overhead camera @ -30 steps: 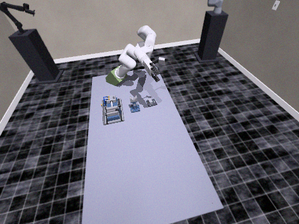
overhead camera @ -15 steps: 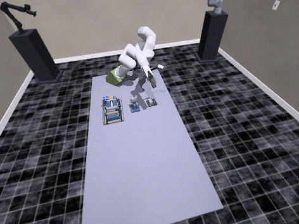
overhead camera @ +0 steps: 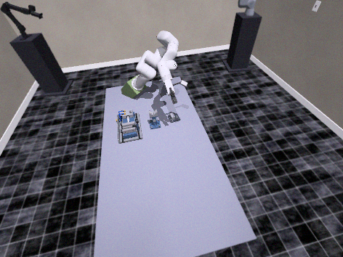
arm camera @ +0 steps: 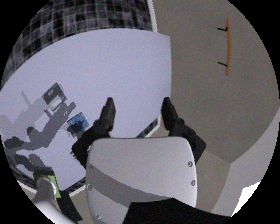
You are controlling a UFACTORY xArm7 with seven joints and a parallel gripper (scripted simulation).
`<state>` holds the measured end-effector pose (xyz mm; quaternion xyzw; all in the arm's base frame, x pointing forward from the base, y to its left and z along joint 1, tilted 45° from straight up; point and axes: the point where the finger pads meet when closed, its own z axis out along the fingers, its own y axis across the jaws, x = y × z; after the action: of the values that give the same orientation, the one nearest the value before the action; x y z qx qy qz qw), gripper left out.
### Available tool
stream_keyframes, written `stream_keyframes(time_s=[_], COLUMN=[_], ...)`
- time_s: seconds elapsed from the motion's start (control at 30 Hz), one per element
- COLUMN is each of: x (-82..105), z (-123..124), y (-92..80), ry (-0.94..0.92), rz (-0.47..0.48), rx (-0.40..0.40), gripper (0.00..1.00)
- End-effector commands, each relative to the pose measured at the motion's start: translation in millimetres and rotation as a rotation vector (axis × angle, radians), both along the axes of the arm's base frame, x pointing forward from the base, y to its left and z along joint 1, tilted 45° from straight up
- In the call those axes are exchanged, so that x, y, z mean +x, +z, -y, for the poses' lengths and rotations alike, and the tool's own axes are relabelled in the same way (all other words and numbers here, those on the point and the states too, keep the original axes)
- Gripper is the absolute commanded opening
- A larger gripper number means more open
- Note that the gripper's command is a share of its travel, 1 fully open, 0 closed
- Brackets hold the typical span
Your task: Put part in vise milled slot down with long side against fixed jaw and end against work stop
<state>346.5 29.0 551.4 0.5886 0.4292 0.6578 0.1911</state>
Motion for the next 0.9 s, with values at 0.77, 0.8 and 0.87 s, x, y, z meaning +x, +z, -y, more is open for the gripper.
stream_keyframes(time_s=[0.77, 0.8, 0.87], x=[-35.6, -37.6, -41.6], z=[-51.6, -53.1, -55.9], y=[-89.8, -92.5, -97.8], ry=[0.169, 0.176, 0.189], rz=[-0.349, -0.360, -0.382], rx=[-0.175, -0.183, -0.199], gripper=[0.89, 0.89, 0.89])
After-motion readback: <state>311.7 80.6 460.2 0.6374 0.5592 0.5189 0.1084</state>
